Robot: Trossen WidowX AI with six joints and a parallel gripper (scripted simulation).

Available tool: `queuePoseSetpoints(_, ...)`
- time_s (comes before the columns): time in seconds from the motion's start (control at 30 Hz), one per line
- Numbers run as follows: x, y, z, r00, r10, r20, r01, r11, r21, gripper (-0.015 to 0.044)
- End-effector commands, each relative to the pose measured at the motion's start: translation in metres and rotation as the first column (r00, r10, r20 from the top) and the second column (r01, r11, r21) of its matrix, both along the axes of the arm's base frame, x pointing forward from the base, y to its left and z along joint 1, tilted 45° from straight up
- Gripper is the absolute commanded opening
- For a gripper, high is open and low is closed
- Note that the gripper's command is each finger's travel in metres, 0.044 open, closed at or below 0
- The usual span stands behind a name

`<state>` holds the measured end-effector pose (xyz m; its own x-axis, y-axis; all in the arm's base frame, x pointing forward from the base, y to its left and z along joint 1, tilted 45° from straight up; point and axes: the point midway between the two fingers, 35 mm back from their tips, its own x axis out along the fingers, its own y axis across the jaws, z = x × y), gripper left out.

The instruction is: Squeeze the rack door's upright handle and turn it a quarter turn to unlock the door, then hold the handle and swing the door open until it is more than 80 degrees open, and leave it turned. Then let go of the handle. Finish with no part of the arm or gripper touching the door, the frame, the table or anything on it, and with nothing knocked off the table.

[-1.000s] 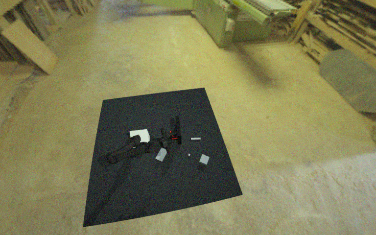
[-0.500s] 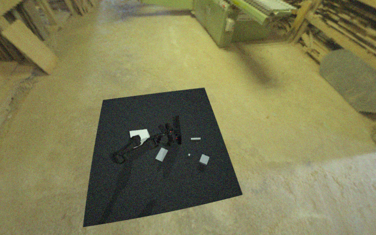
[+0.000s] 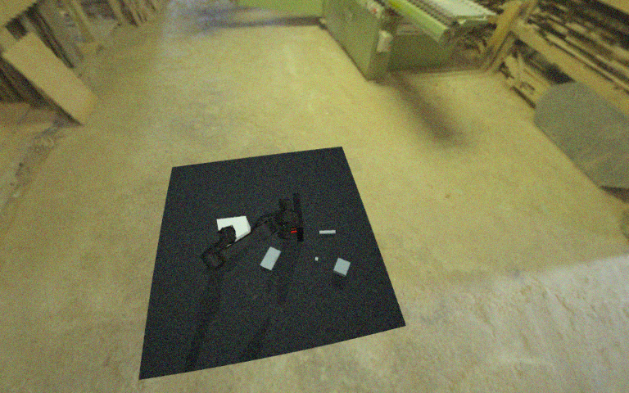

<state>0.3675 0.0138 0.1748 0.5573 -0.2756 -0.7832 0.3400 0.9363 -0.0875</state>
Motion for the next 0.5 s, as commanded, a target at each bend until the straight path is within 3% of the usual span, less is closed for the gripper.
queuePoseSetpoints(0.0,-0.003,0.002,-0.011,0.996,-0.034,-0.086,0.031,0.999,-0.036,0.0285)
queuePoseSetpoints(0.47,-0.018,0.007,-0.04,0.918,-0.154,-0.365,0.068,0.969,-0.239,0.0285)
